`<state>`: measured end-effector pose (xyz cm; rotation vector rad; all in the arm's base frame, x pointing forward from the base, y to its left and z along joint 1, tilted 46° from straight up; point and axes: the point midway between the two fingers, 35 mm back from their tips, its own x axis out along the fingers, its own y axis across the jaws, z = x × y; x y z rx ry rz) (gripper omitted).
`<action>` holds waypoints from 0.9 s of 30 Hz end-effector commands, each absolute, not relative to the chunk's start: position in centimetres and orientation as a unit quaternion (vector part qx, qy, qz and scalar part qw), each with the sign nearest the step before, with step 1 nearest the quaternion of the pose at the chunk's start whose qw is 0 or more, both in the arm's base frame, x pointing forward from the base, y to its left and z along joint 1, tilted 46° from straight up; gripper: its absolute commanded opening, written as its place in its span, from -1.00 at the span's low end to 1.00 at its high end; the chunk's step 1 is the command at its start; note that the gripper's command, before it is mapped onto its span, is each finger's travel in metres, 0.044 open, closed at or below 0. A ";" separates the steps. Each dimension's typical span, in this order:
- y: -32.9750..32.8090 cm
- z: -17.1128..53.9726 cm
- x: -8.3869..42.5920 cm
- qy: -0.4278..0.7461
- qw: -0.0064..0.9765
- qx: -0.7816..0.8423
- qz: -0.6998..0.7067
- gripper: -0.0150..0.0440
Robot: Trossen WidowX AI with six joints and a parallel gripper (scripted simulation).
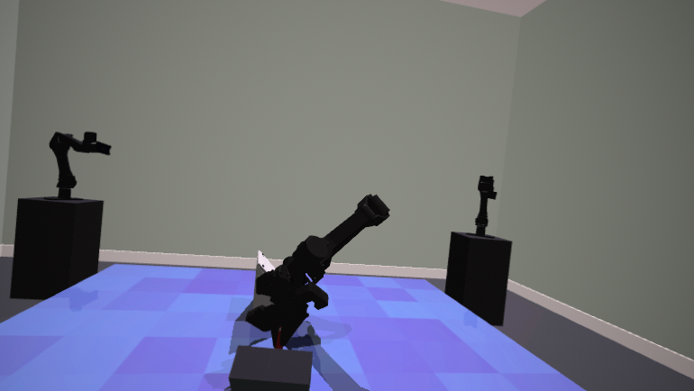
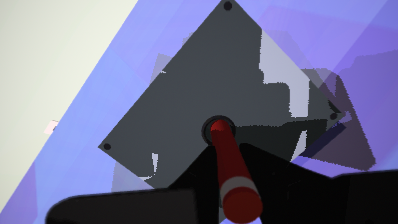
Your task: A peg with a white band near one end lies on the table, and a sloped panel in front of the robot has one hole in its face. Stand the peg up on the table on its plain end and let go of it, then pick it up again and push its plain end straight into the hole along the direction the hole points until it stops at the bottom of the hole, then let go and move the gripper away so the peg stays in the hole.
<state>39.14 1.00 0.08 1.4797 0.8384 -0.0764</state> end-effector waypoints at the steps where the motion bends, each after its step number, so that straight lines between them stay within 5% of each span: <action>1: 1.0 -0.1 39.4 0.369 0.659 0.655 -0.036 -0.49; 27: 1.5 -0.7 40.2 0.369 0.659 0.655 -0.035 -0.49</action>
